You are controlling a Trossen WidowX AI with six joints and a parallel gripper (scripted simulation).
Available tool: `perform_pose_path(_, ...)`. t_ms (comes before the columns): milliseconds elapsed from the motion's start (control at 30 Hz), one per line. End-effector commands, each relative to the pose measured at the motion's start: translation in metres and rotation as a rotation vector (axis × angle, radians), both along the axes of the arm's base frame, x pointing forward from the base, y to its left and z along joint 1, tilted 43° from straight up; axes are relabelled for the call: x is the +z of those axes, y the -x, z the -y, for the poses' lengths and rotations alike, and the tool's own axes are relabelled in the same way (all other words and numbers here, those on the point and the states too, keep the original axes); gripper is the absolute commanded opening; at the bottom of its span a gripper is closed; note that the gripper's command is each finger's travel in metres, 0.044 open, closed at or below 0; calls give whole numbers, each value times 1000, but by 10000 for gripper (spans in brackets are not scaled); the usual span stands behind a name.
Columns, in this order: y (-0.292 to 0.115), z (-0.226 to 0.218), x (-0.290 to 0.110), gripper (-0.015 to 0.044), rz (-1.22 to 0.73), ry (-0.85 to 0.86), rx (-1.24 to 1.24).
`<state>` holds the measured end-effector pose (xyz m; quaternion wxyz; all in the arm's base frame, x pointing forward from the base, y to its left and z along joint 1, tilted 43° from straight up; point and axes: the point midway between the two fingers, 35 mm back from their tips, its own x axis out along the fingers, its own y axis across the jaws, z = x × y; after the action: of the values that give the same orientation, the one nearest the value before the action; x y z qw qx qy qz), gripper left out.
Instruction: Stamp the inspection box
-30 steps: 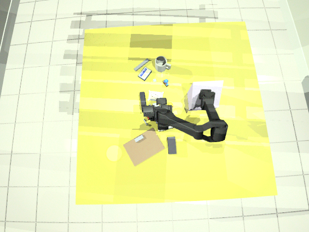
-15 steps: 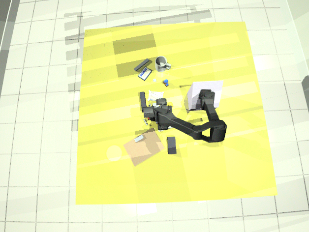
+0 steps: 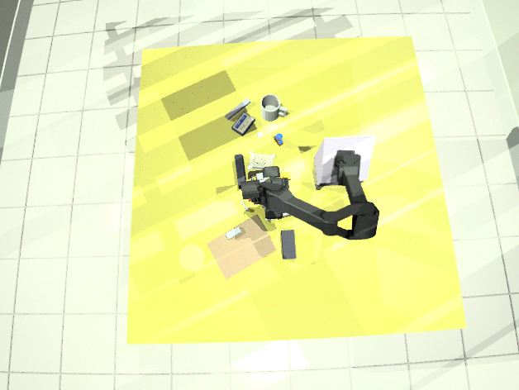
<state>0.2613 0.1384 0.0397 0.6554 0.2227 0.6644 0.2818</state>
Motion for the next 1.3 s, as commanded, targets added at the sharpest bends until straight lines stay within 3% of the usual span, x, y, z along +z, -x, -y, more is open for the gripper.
perform_pose_path(0, 1, -2, -3, 0, -3, -1, -1)
perform_pose_path(1267, 2, -10, -10, 0, -1, -3, 1)
